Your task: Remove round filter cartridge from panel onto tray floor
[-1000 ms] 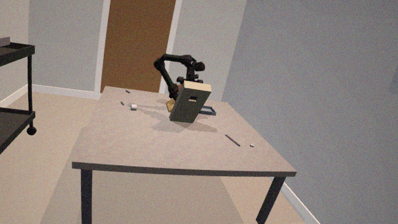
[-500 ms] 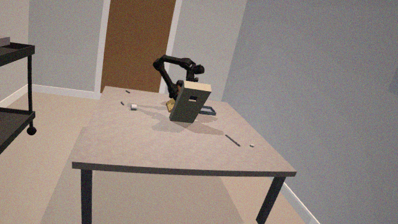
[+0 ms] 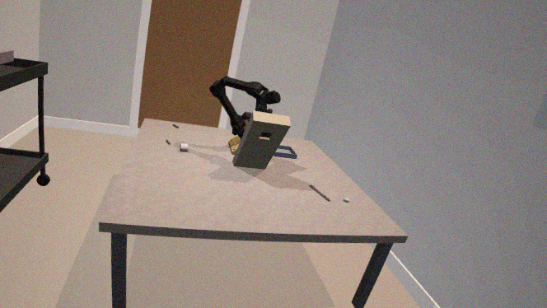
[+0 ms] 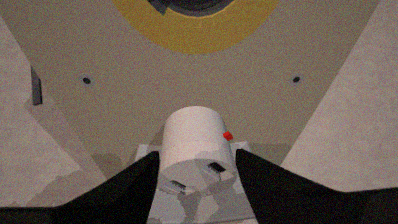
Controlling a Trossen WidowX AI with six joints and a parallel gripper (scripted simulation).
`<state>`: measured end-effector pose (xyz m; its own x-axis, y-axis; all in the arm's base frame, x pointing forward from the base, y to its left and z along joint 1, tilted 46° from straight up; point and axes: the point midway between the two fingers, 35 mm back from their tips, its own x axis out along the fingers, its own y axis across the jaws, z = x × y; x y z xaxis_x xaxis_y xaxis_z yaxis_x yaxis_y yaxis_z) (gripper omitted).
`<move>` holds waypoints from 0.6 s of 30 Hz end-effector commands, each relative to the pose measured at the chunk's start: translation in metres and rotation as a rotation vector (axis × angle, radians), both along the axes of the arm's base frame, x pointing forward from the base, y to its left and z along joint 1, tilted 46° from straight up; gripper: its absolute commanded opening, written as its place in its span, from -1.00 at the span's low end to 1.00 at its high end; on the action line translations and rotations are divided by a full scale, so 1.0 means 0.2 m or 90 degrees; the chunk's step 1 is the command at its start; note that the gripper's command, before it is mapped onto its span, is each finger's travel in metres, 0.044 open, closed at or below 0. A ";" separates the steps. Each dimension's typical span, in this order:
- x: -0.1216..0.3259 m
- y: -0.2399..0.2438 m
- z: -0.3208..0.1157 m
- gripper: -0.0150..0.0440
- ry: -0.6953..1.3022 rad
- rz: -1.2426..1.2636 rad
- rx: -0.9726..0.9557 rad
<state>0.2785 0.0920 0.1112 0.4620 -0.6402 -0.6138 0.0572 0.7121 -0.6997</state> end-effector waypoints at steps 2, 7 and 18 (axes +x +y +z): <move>0.00 0.00 0.00 0.21 0.000 -0.001 0.000; 0.00 0.00 0.00 -0.04 0.000 -0.001 0.000; 0.07 0.07 0.07 -0.49 0.000 0.000 0.002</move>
